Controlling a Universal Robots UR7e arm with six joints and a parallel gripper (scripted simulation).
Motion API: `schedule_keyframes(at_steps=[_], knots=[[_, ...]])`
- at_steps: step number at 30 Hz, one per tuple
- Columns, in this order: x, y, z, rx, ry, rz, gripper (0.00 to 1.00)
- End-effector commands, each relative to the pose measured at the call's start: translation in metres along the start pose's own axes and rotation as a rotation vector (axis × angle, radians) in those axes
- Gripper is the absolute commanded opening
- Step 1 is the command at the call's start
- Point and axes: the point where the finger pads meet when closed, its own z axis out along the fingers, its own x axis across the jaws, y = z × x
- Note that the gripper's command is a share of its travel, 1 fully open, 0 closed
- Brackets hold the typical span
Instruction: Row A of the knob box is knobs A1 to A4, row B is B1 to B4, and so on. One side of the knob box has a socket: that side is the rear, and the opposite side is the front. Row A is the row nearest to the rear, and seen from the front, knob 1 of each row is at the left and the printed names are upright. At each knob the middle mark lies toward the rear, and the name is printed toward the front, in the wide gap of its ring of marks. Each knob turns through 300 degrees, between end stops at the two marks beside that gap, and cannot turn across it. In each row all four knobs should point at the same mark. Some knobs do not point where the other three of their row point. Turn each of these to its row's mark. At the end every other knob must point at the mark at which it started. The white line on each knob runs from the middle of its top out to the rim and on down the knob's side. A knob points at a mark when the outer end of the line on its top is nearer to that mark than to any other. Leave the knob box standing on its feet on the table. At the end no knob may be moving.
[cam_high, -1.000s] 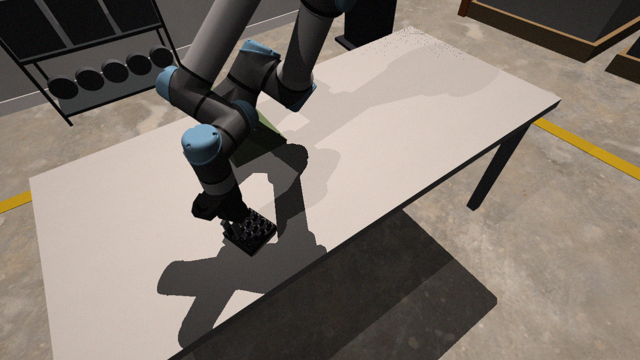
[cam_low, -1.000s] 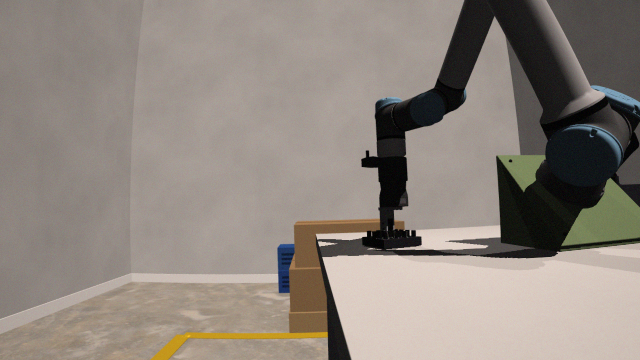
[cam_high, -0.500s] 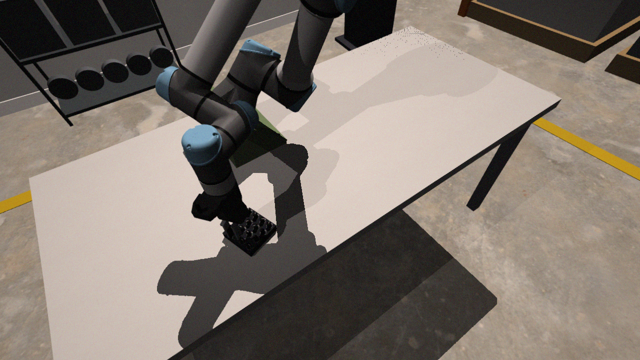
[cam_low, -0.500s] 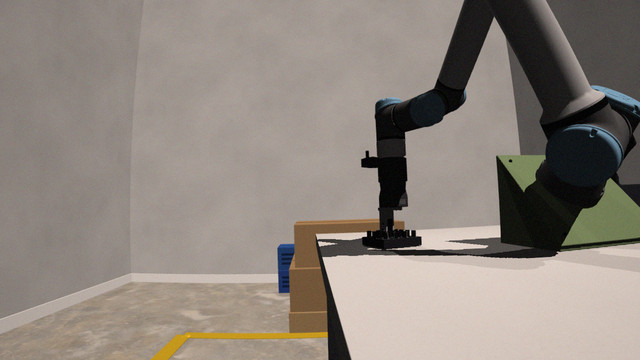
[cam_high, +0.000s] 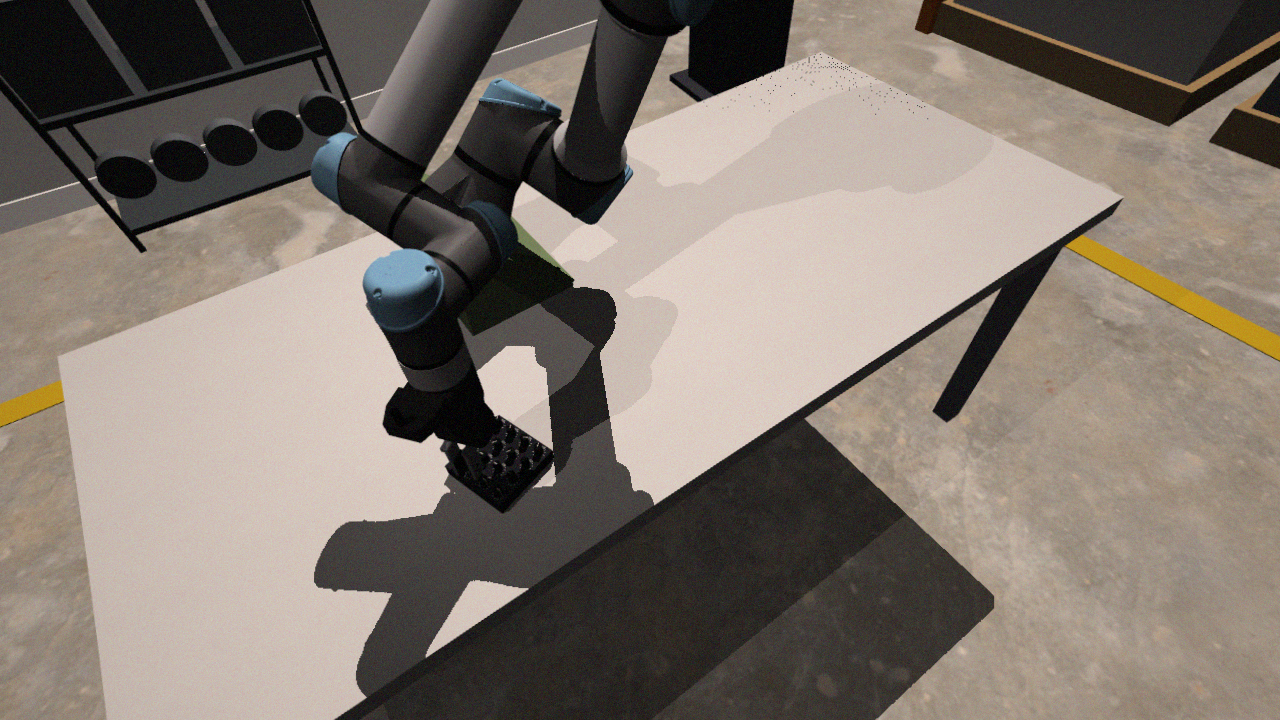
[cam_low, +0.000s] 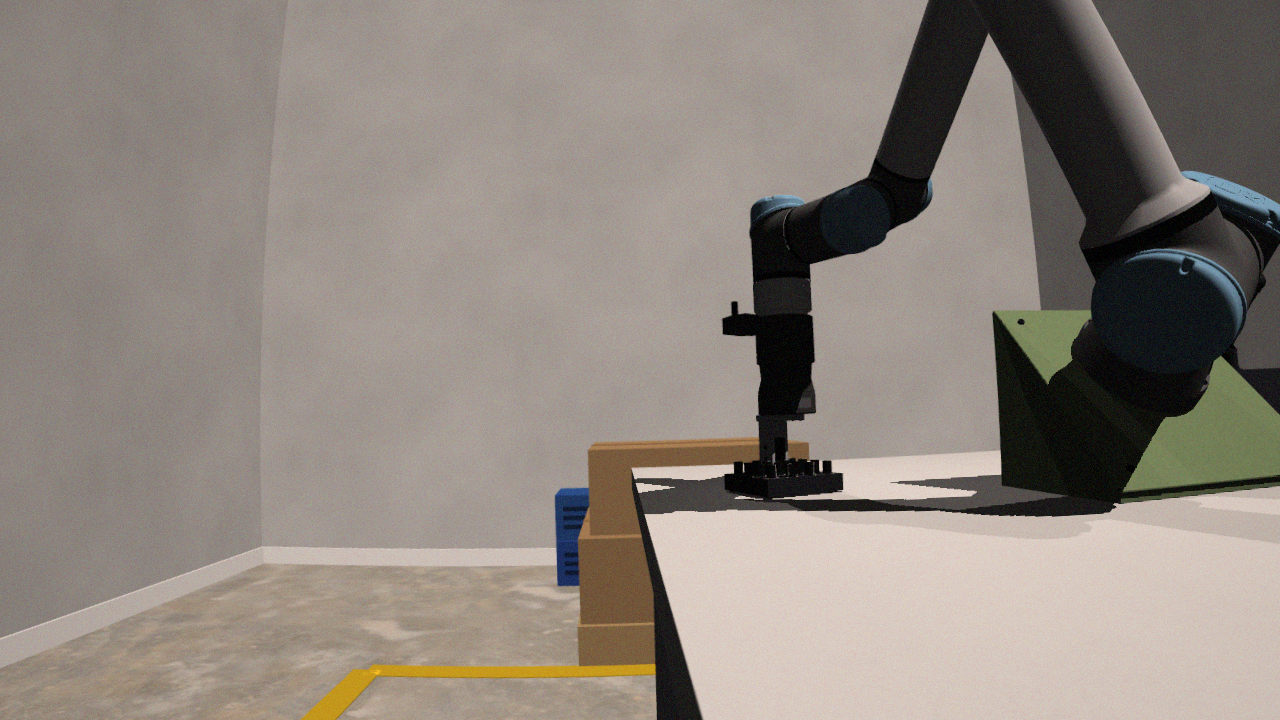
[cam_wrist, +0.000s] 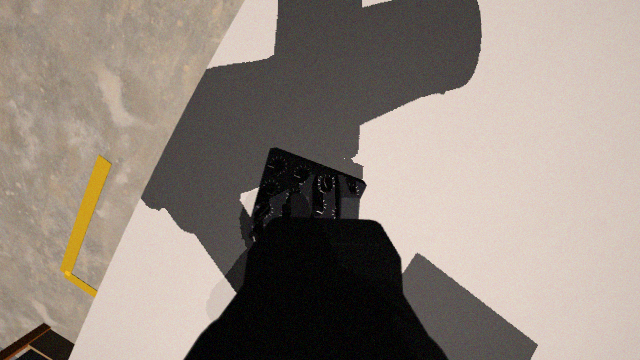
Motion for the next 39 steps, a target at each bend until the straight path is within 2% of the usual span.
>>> schedule_keyframes(at_steps=[1, 10, 11, 39], knots=[[-0.0002, 0.0019, 0.0017, -0.003, 0.0, 0.001, 0.46], [-0.0002, 0.0019, 0.0017, -0.003, 0.0, 0.001, 0.46], [-0.0002, 0.0019, 0.0017, -0.003, 0.0, 0.001, 0.3], [-0.0002, 0.0019, 0.0017, -0.003, 0.0, 0.001, 0.3]])
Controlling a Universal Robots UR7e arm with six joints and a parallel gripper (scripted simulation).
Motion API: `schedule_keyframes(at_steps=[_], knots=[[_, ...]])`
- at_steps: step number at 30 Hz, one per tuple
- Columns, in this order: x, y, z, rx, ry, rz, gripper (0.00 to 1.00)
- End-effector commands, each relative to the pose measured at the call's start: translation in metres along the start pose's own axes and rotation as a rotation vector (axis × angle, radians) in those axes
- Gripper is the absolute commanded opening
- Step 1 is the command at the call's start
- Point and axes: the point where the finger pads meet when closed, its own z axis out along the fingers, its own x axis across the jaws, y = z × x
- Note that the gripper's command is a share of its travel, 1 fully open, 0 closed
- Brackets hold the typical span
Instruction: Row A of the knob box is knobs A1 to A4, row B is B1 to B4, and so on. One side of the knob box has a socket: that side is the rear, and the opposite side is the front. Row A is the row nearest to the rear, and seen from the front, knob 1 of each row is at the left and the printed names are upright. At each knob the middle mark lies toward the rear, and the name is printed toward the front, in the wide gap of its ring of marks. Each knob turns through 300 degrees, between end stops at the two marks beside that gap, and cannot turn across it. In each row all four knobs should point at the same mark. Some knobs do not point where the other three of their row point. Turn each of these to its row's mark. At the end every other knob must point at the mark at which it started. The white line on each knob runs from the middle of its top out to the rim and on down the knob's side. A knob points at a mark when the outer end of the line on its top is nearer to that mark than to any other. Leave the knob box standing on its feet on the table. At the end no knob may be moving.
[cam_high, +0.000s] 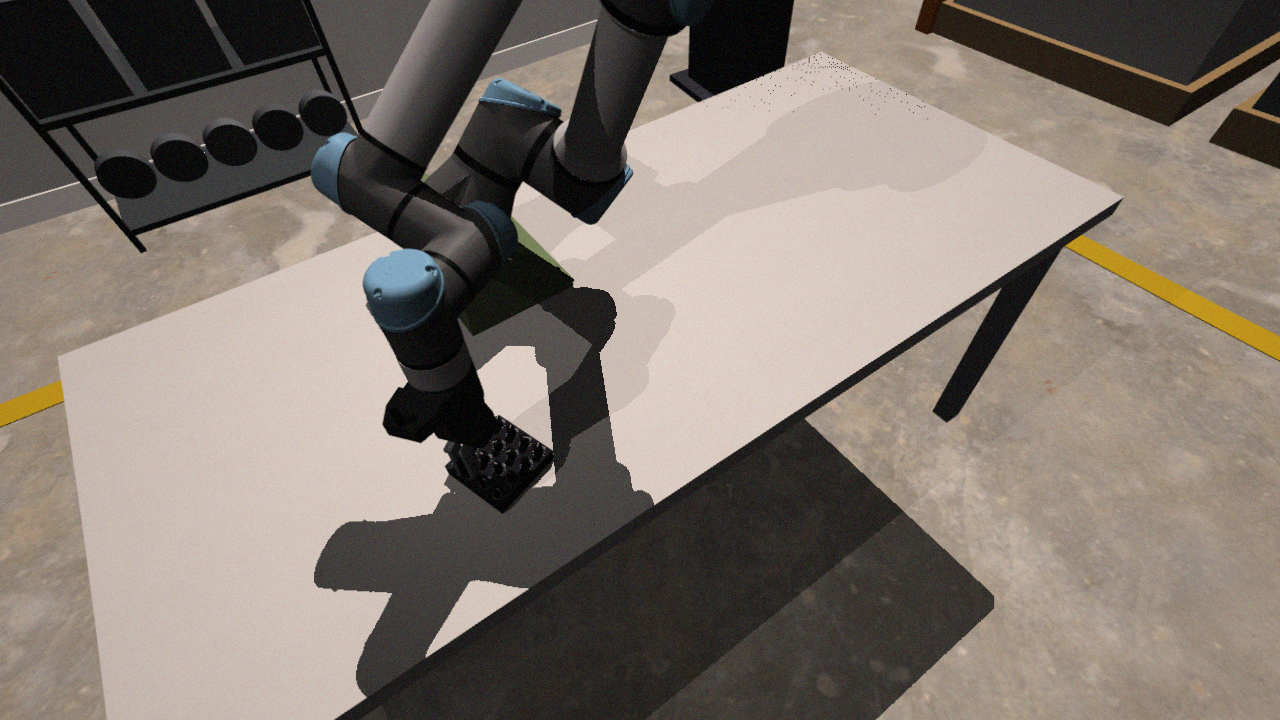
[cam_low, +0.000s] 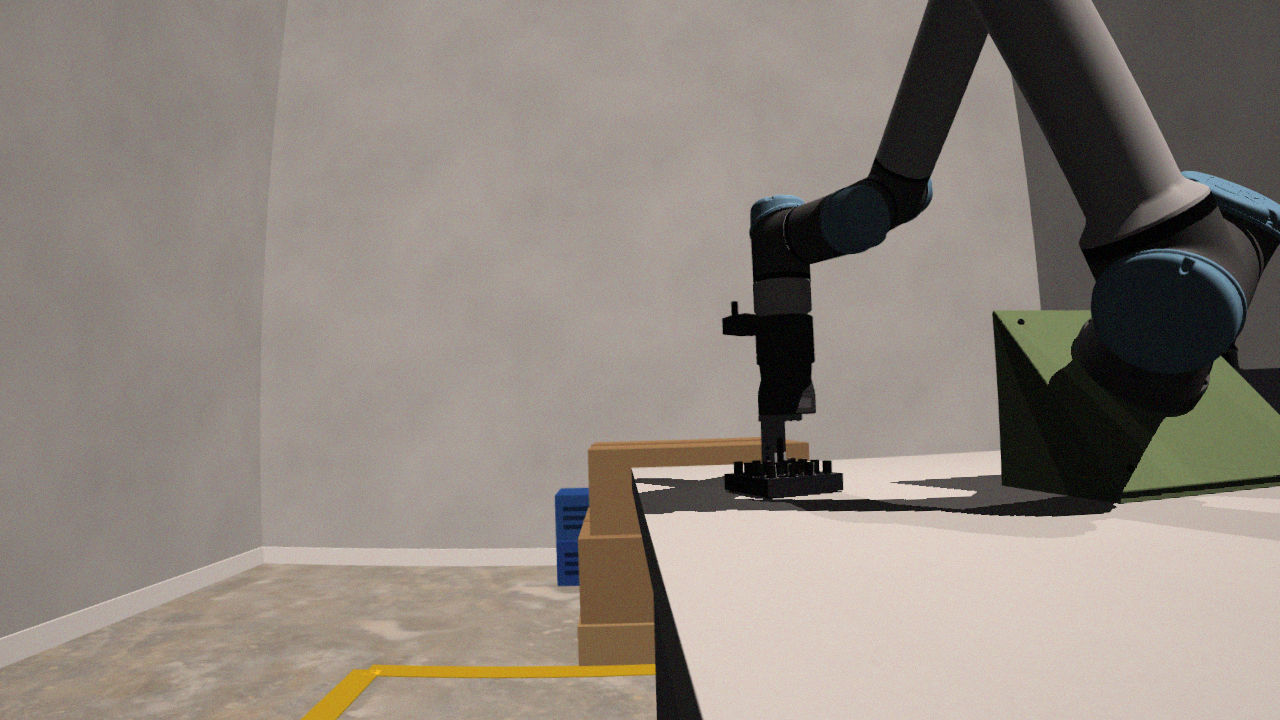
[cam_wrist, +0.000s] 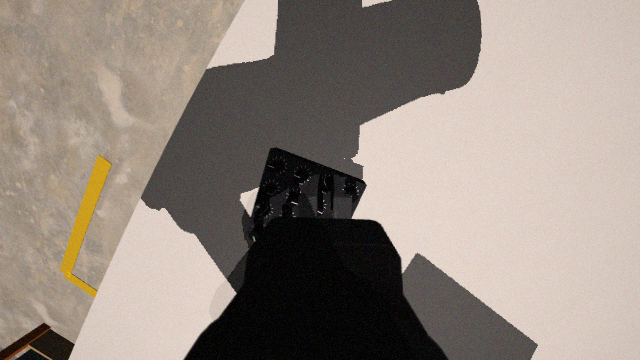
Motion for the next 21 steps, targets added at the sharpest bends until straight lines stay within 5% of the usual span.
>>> schedule_keyframes(at_steps=[1, 21], knots=[[-0.0002, 0.0019, 0.0017, -0.003, 0.0, 0.001, 0.3], [0.0006, 0.002, 0.0018, -0.004, -0.002, -0.065, 0.3]])
